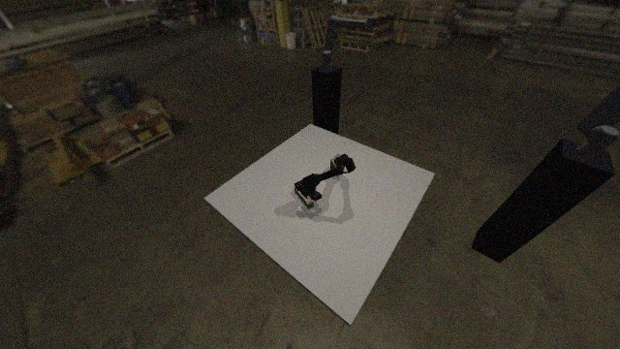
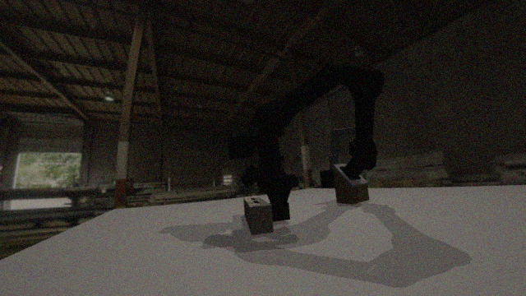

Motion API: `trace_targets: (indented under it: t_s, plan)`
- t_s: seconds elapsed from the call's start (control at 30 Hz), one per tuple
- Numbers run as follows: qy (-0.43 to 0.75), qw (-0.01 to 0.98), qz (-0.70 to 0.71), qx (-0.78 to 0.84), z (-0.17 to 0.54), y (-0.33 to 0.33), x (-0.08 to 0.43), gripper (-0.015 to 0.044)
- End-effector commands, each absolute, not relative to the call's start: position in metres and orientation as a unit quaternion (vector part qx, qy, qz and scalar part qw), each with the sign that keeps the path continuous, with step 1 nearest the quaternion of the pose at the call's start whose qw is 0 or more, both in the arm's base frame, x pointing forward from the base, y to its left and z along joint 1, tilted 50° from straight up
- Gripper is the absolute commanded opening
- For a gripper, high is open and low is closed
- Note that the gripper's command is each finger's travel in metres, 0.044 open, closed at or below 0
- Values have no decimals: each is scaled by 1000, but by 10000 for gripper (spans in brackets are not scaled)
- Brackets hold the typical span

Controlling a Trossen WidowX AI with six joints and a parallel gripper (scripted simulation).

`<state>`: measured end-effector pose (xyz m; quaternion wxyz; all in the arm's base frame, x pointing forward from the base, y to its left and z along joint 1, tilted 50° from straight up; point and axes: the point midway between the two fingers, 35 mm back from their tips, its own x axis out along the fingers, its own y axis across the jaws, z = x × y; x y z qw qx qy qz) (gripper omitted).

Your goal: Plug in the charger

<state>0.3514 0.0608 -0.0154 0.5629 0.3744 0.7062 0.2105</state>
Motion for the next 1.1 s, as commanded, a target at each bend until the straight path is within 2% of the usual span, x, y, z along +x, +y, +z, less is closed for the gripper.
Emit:
trace_targets:
  t_s: [0.0,1.07]
  plan:
    - [701,569,213,374,-14,60,358,0]
    - [701,569,213,374,-16,58,368,0]
